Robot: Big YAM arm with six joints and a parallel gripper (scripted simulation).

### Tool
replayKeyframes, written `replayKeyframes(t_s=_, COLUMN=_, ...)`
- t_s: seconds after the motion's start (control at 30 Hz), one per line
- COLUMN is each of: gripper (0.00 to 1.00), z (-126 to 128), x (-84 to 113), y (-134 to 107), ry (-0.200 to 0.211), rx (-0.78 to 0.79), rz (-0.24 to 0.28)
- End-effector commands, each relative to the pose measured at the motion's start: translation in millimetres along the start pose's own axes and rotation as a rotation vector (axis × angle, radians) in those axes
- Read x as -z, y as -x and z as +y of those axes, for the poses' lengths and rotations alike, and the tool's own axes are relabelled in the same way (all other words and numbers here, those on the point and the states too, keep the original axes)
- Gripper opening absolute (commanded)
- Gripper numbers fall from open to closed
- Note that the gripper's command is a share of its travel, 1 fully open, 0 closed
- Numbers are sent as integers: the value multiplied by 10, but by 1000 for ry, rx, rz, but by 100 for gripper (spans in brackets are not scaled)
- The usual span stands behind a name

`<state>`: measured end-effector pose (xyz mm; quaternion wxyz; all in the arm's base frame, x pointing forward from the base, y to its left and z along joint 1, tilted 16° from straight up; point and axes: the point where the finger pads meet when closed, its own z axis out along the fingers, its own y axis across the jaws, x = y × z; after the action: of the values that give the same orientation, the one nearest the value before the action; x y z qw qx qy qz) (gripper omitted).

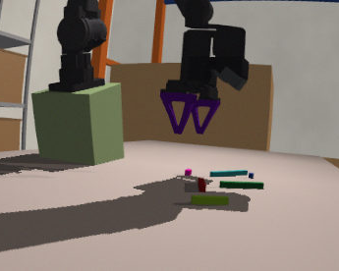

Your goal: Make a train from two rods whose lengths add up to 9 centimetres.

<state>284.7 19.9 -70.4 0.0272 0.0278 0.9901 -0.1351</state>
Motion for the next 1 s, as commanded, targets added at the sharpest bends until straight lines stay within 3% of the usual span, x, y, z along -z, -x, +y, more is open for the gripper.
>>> replayKeyframes(t_s=0.0, gripper=100, z=98, x=143, y=326, ry=24, rx=-55, rz=-73)
replayKeyframes(t_s=0.27, gripper=100, z=111, x=147, y=324, ry=24, rx=-51, rz=-75)
replayKeyframes(t_s=0.3, gripper=100, z=-24, x=55, y=362, ry=19, rx=-171, rz=-51)
replayKeyframes(t_s=0.47, gripper=100, z=48, x=131, y=392, ry=27, rx=-152, rz=-75)
replayKeyframes(t_s=0.83, gripper=100, z=51, x=131, y=391, ry=27, rx=-151, rz=-75)
replayKeyframes(t_s=0.87, gripper=100, z=-99, x=38, y=430, ry=21, rx=-282, rz=-50)
replayKeyframes(t_s=0.97, gripper=100, z=-106, x=78, y=459, ry=24, rx=-286, rz=-63)
